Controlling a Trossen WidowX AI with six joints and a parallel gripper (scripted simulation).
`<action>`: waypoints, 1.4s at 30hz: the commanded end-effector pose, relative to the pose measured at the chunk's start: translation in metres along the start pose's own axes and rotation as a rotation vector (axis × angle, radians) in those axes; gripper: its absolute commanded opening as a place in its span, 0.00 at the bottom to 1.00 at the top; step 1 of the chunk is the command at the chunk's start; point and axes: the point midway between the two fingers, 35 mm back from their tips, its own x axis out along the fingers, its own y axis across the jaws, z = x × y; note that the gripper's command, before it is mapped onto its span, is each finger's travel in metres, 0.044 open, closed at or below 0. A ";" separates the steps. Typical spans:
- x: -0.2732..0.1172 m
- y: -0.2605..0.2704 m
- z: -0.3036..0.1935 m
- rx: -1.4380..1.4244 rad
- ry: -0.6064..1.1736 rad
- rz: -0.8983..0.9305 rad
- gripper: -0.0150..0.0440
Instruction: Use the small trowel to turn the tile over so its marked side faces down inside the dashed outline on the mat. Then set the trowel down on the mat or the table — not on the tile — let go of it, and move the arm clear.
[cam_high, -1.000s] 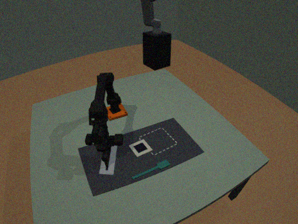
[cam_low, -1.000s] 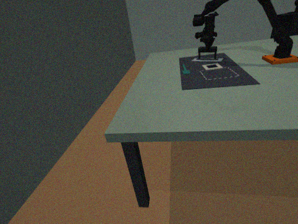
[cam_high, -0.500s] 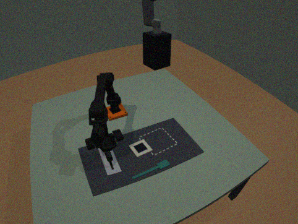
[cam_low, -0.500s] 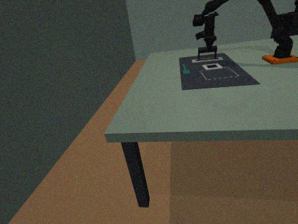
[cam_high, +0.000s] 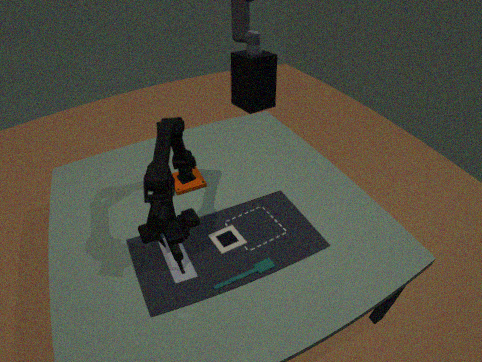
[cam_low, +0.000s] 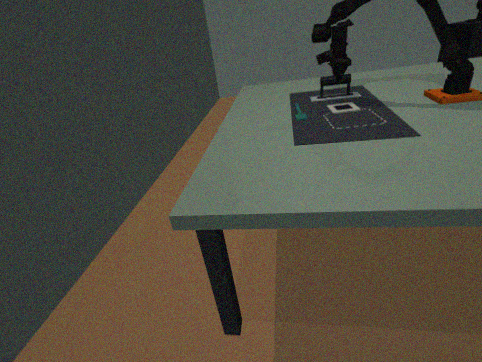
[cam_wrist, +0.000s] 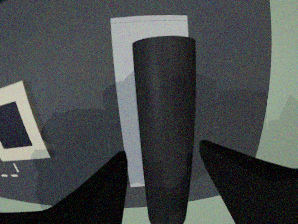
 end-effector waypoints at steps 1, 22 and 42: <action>0.000 0.000 0.000 -0.007 -0.001 0.000 0.71; -0.045 0.002 -0.003 -0.028 -0.001 0.000 0.71; -0.034 -0.001 0.007 0.045 -0.002 0.000 0.71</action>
